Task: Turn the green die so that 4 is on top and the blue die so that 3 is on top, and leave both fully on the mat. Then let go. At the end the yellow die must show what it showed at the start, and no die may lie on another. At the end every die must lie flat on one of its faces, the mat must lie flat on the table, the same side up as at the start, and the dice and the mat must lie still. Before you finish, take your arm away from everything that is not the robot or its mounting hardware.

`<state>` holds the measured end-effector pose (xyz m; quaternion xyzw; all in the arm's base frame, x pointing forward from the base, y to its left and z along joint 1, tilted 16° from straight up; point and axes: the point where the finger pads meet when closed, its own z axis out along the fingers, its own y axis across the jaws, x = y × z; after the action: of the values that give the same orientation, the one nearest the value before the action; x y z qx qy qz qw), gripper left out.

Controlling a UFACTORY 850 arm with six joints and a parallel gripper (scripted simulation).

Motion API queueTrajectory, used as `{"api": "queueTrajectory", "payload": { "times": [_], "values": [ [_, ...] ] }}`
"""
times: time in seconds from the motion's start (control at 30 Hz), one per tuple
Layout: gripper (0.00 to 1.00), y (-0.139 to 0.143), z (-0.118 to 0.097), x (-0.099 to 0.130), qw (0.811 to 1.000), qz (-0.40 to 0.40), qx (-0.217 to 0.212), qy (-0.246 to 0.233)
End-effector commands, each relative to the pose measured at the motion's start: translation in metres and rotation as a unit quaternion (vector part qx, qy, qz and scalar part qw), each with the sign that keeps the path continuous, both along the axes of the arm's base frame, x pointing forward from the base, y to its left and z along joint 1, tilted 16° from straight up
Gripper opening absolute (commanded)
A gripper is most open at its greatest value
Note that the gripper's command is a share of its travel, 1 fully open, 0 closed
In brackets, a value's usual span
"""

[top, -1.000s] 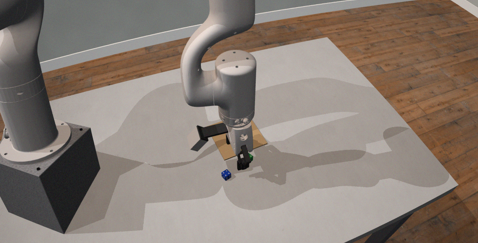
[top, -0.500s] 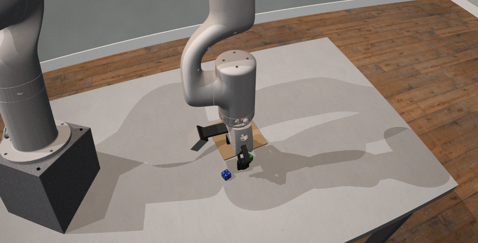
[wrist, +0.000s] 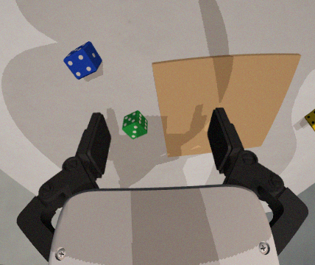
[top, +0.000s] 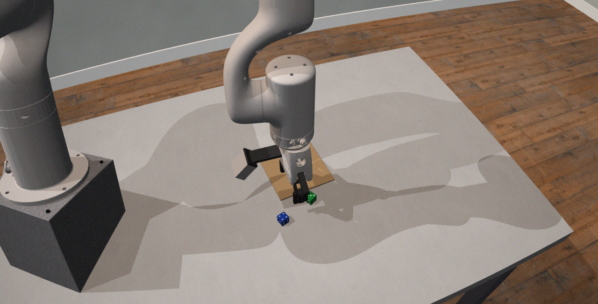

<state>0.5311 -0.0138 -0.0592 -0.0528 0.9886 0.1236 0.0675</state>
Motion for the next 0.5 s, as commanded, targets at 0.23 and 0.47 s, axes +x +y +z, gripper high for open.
{"api": "queueTrajectory", "payload": {
  "times": [0.23, 0.47],
  "values": [
    [1.00, 0.077, 0.020, -0.008, 1.000, 0.000, 0.000, -0.002],
    [1.00, 0.132, 0.033, -0.014, 1.000, 0.000, 0.000, -0.002]
  ]
}}
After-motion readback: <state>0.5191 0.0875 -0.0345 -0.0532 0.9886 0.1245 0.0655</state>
